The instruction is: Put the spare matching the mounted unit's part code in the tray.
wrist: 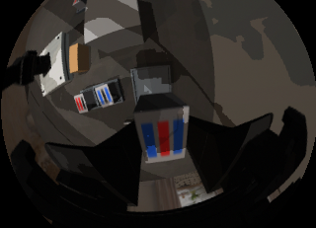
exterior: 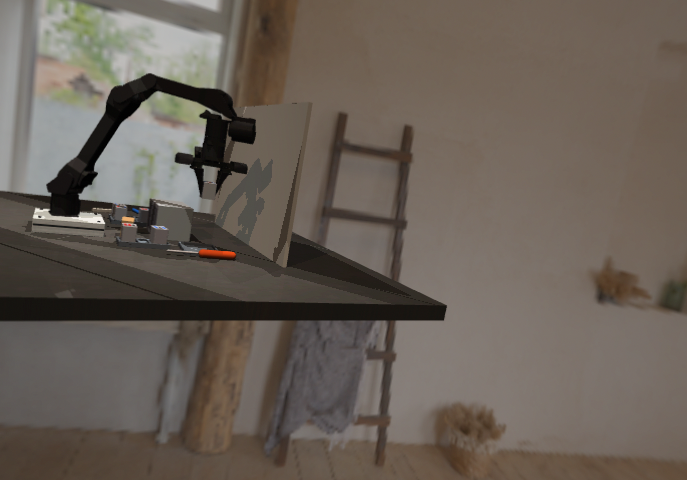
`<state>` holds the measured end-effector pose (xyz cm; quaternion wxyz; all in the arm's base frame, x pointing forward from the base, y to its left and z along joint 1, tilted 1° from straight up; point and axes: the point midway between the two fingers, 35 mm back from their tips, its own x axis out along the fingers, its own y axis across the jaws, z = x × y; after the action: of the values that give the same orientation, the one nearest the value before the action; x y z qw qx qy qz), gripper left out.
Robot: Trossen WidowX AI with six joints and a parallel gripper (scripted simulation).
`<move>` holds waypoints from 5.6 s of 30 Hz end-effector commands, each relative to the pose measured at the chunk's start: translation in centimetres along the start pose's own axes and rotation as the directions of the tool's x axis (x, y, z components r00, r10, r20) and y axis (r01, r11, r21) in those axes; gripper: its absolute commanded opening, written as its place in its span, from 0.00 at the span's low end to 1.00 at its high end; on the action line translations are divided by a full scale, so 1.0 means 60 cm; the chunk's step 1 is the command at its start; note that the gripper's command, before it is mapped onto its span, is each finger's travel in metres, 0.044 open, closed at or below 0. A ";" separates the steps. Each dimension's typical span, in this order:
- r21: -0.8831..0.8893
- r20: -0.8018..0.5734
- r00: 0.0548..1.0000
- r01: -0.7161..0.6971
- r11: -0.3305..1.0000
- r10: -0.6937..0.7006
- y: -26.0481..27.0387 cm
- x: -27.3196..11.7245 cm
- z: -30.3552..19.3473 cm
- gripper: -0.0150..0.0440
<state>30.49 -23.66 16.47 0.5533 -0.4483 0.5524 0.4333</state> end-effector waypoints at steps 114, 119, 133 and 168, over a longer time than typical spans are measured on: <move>-0.004 0.000 1.000 0.002 1.000 -0.002 -0.011 0.146 -0.004 0.25; -0.004 0.000 1.000 0.002 1.000 -0.002 -0.010 0.152 -0.004 0.25; -0.004 0.000 1.000 0.002 1.000 -0.002 -0.008 0.169 -0.003 0.25; -0.004 0.000 1.000 0.002 1.000 -0.002 -0.001 0.212 0.000 0.25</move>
<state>30.78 -23.90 4.06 0.5531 -0.4485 0.5525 0.4333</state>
